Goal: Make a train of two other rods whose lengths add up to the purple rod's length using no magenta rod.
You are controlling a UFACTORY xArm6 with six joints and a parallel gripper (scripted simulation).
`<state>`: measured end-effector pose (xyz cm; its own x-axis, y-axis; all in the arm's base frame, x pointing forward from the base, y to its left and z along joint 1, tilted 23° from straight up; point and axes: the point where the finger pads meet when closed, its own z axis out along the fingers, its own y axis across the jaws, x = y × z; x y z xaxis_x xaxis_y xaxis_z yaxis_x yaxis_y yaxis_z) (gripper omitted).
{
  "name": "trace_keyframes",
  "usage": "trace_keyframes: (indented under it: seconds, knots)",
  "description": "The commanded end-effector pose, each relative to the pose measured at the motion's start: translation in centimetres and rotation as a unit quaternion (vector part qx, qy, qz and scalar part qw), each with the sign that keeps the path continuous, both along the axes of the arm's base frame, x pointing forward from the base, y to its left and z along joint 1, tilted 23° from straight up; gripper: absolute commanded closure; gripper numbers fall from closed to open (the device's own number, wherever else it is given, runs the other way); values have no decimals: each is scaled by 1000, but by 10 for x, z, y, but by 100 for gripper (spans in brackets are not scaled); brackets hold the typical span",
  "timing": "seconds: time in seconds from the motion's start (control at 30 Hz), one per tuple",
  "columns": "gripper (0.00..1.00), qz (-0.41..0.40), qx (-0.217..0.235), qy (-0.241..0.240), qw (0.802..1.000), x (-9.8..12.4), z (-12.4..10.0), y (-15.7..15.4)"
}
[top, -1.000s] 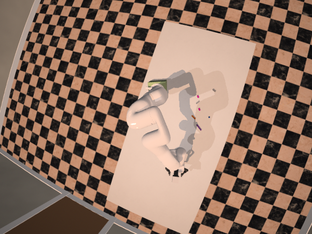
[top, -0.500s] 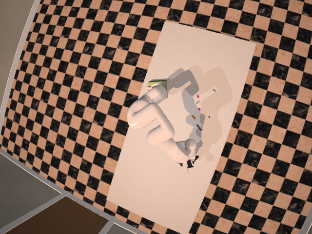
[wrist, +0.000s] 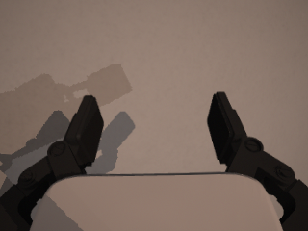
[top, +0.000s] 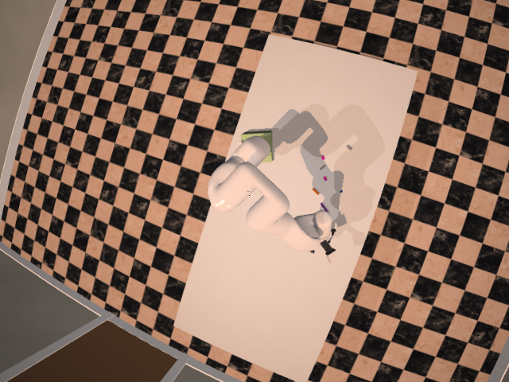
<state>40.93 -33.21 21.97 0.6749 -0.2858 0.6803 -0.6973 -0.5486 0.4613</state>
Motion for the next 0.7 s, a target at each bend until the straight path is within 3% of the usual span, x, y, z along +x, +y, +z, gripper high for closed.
trace_keyframes:
  seconds: [0.0,0.1,0.17,0.27,0.33,0.67]
  knots:
    - [0,44,20,54,997,11,-17,40]
    - [0,59,25,69,996,13,-23,52]
    - [0,90,34,101,990,16,-35,76]
    - [0,90,34,101,990,16,-35,76]
    - [0,132,45,142,980,17,-50,108]
    - [0,212,62,217,951,13,-77,165]
